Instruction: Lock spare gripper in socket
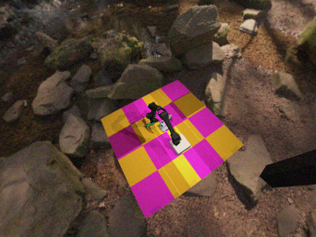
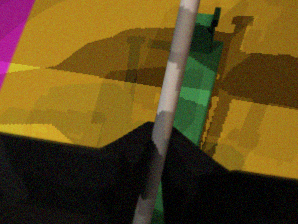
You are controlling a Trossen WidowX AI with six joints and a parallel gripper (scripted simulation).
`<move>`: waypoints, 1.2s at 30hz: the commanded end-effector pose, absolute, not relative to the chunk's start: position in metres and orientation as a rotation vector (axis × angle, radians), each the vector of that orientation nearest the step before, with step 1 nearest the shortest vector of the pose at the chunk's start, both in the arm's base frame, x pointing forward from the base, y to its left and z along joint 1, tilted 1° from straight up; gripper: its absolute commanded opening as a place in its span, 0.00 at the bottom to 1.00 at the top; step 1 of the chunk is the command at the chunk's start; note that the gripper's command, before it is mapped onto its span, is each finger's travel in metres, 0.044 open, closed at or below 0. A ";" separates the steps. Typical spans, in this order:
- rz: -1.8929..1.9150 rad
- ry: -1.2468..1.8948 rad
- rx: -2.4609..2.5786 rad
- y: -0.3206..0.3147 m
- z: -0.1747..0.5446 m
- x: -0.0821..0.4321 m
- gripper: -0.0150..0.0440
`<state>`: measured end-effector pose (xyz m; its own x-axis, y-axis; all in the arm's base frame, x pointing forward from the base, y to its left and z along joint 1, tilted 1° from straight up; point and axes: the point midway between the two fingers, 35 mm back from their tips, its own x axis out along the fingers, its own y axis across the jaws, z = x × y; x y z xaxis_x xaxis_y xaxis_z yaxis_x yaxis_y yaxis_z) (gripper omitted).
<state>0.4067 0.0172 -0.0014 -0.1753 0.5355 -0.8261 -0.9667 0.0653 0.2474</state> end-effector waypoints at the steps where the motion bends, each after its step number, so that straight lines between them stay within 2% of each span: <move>1: 1.477 1.004 -0.587 0.015 -0.012 0.406 0.25; 36: 1.464 0.992 -0.565 0.015 -0.017 0.406 0.25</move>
<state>0.4065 0.0177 -0.0072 -0.1588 0.5553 -0.8163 -0.9663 0.0824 0.2440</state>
